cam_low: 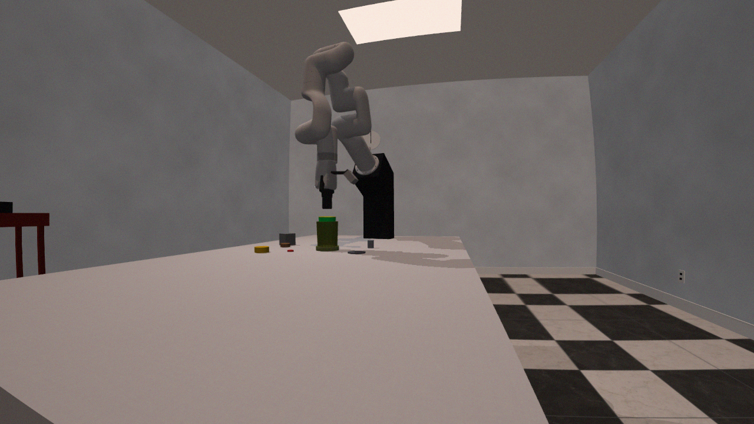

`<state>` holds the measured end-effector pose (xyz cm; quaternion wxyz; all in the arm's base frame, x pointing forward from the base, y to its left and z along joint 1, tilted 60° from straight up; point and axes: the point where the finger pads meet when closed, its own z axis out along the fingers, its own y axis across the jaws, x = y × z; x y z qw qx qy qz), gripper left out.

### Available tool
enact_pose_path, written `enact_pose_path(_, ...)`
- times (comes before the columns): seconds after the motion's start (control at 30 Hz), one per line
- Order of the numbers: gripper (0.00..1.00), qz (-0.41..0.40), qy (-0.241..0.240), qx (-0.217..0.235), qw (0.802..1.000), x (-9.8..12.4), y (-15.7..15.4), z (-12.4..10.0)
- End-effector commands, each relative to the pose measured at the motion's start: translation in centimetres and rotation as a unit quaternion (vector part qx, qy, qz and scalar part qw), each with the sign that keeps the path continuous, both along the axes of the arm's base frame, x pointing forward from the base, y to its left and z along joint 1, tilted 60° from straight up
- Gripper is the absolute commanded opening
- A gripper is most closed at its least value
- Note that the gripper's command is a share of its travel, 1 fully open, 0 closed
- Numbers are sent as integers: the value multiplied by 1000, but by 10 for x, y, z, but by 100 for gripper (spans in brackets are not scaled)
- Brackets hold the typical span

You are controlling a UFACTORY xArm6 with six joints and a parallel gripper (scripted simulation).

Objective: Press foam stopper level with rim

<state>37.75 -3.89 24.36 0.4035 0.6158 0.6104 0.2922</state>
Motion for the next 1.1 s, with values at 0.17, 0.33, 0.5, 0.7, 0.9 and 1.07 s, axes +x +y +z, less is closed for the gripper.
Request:
enact_pose_path(0.17, 0, 0, 0, -1, 1000, 6, 0, -3)
enact_pose_path(0.33, 0, 0, 0, 0, 1000, 16, -2, -9)
enact_pose_path(0.5, 0, 0, 0, 0, 1000, 24, -3, -13)
enact_pose_path(0.7, 0, 0, 0, 0, 1000, 24, -3, -13)
enact_pose_path(0.9, 0, 0, 0, 0, 1000, 24, -3, -13)
enact_pose_path(1.07, 0, 0, 0, -1, 1000, 25, -4, -14)
